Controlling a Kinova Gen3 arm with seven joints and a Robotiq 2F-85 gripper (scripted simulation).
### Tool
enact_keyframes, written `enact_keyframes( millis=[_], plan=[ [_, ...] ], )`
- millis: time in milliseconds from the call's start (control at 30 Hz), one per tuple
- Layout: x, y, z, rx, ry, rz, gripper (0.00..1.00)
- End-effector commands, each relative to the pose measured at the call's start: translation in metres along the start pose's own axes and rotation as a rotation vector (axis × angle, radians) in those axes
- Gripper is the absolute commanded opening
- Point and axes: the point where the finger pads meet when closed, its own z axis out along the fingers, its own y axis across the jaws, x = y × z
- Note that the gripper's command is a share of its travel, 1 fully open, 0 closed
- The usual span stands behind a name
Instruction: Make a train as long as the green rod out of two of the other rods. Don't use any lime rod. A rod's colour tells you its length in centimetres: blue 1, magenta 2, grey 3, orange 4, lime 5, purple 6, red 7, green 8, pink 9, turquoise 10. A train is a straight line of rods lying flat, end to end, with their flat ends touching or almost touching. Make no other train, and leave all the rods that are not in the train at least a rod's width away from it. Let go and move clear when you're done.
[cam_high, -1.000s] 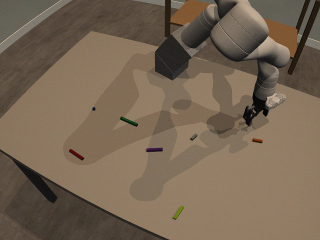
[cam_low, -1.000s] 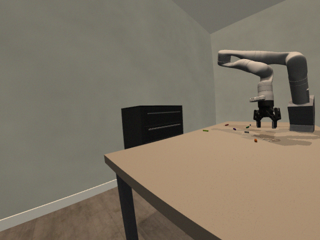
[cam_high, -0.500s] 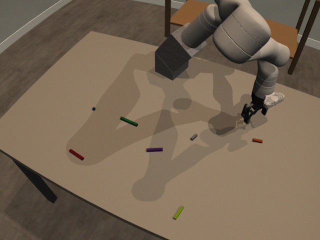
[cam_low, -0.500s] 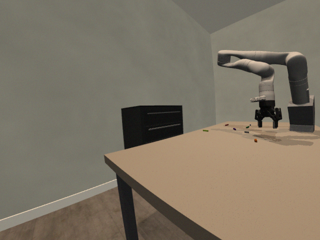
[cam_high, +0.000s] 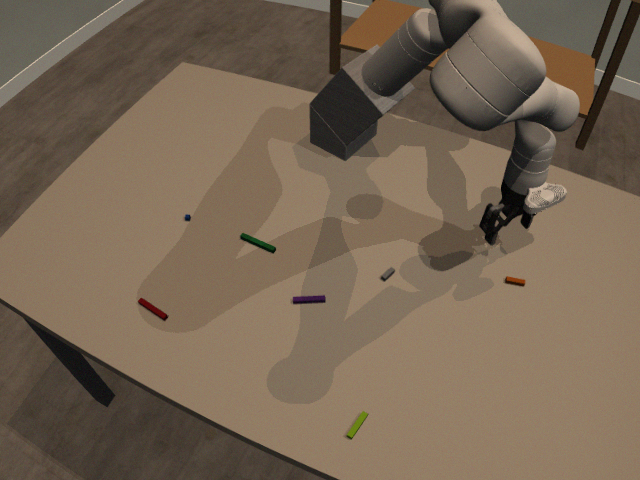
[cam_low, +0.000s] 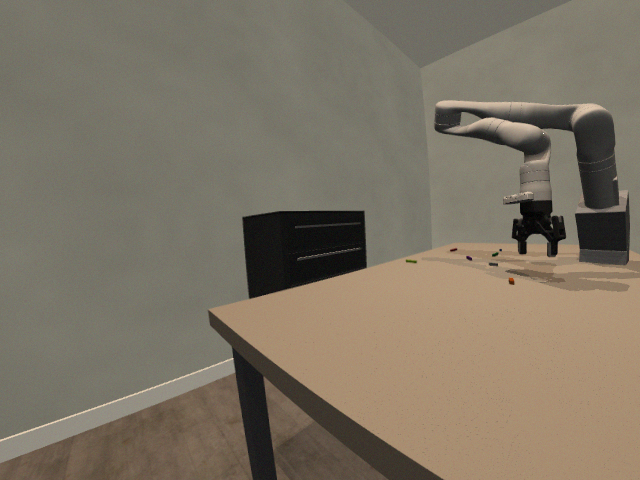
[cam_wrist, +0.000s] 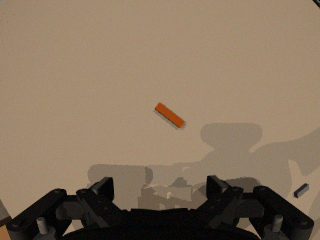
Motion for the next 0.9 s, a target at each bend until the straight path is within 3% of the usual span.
enact_keyframes(
  millis=[0, 867],
  plan=[
    [-0.002, 0.000, 0.000, -0.002, -0.002, 0.002, 1.00],
    [-0.012, 0.001, -0.001, -0.020, -0.019, 0.039, 1.00]
  ],
)
